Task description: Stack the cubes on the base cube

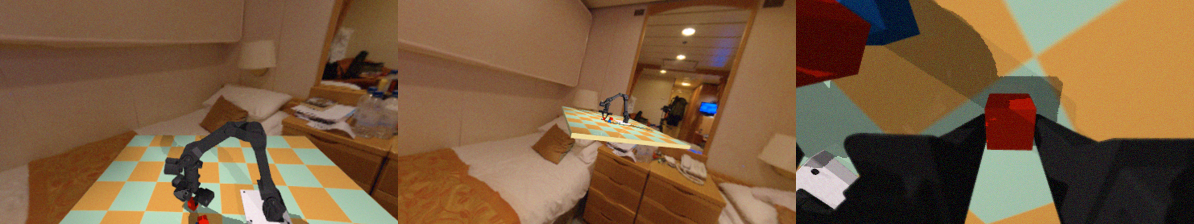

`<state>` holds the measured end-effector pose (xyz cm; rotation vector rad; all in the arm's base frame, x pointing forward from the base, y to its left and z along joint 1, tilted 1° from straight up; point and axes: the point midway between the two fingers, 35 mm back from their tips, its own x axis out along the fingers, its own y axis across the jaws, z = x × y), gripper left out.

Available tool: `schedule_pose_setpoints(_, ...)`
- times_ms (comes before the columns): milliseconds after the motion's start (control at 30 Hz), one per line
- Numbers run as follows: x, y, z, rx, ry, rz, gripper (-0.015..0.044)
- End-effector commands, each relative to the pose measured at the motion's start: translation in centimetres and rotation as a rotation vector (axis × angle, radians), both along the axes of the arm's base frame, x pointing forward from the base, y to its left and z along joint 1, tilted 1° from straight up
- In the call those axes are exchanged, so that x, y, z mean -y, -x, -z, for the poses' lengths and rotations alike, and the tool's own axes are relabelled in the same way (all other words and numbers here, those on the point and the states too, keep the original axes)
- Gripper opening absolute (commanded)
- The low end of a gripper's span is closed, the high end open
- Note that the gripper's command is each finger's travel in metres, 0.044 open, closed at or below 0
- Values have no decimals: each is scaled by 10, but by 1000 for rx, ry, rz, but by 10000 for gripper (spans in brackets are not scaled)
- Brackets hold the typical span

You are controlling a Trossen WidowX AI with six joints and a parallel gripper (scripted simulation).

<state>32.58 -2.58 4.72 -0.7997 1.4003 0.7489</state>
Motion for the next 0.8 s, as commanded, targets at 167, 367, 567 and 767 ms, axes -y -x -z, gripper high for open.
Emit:
schedule_pose_setpoints(167, 0, -1, -9, -3, 2, -4, 105)
schedule_pose_setpoints(367, 0, -3, -28, -2, 2, -4, 105)
schedule_pose_setpoints(567, 0, -3, -47, -2, 2, -4, 105)
schedule_pose_setpoints(767, 0, -3, -66, -2, 2, -4, 105)
